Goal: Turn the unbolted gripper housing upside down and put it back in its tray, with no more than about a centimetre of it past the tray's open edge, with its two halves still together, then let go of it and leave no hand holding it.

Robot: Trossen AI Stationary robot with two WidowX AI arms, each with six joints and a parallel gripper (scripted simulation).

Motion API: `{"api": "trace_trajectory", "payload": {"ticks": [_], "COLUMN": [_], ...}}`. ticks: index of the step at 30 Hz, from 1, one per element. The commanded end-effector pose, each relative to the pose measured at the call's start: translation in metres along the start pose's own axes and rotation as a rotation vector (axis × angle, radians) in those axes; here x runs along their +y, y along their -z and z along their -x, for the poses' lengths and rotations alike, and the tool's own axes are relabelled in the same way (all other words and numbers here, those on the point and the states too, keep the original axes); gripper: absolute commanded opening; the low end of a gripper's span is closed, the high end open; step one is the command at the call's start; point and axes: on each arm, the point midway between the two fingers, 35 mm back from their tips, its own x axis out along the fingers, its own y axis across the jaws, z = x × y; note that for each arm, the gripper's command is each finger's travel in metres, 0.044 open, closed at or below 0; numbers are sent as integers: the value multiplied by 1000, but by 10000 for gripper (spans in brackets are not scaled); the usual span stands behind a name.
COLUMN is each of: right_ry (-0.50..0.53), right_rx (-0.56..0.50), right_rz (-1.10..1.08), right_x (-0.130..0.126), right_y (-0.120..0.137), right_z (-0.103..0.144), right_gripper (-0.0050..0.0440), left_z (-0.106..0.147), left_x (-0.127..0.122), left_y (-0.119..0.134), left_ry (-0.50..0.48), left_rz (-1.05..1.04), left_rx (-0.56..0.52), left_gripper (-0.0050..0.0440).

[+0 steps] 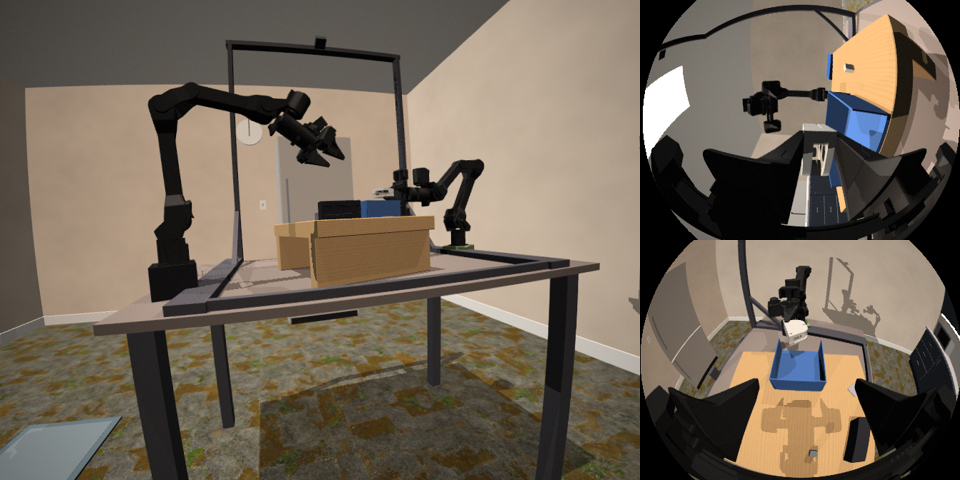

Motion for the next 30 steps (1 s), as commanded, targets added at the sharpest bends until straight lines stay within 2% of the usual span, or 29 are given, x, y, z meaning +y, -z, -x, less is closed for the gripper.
{"api": "trace_trajectory", "payload": {"ticks": [1,30], "right_ry": [-4,-4], "right_rx": [-30,-30], "right_rz": [5,5], "right_x": [0,0], "right_y": [-9,-9], "right_z": [8,8], "right_gripper": [440,440], "left_z": [5,30], "left_x": [6,7], "left_y": [1,1], "left_ry": [-16,-14], "left_rz": [2,2], "left_rx": [5,5], "left_gripper": [111,111]}}
